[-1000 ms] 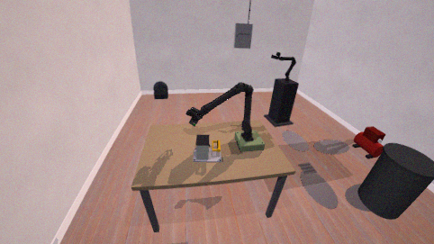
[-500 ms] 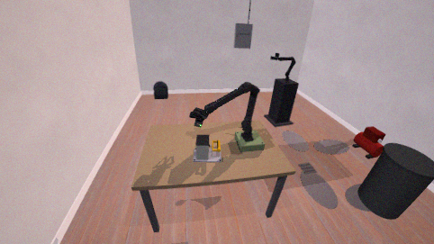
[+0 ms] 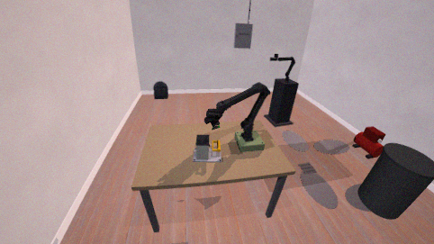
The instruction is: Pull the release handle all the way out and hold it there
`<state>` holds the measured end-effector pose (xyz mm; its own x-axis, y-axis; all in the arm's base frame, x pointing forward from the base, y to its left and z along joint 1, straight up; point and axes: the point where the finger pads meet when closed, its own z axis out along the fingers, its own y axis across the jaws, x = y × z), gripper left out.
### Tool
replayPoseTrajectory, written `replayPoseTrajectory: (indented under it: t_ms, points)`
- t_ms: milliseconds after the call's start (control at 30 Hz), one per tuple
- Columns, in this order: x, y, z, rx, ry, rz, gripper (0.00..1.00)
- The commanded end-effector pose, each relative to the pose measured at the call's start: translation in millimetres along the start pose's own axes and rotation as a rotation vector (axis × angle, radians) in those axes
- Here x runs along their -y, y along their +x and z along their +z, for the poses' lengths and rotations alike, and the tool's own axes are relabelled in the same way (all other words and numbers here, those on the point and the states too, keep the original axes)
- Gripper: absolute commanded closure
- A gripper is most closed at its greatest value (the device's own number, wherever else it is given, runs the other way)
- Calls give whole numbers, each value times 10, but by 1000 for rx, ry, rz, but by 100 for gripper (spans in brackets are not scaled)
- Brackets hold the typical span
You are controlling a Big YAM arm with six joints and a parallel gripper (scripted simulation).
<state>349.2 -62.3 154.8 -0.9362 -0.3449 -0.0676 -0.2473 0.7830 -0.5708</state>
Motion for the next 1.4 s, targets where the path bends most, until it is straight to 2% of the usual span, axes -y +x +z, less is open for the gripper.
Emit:
replayPoseTrajectory:
  t_ms: [0, 133, 300, 367, 433, 500, 733, 833, 933, 1167, 1367]
  points:
    - [-230, 242, 140, -88, -68, -148, 0]
    - [-478, 475, 227, -140, -173, -261, 0]
    - [-811, 824, 291, -207, -331, -407, 0]
    - [-923, 685, 200, -156, -382, -490, 0]
    - [-923, 685, 200, -156, -382, -490, 0]
    - [-1042, 479, 67, -83, -428, -583, 0]
    - [-1340, 55, -291, 90, -523, -797, 0]
    - [-1456, -81, -438, 156, -554, -875, 0]
    - [-1534, -165, -540, 200, -573, -926, 0]
    - [-1587, -219, -610, 230, -586, -960, 0]
    - [-1590, -222, -614, 231, -587, -962, 0]
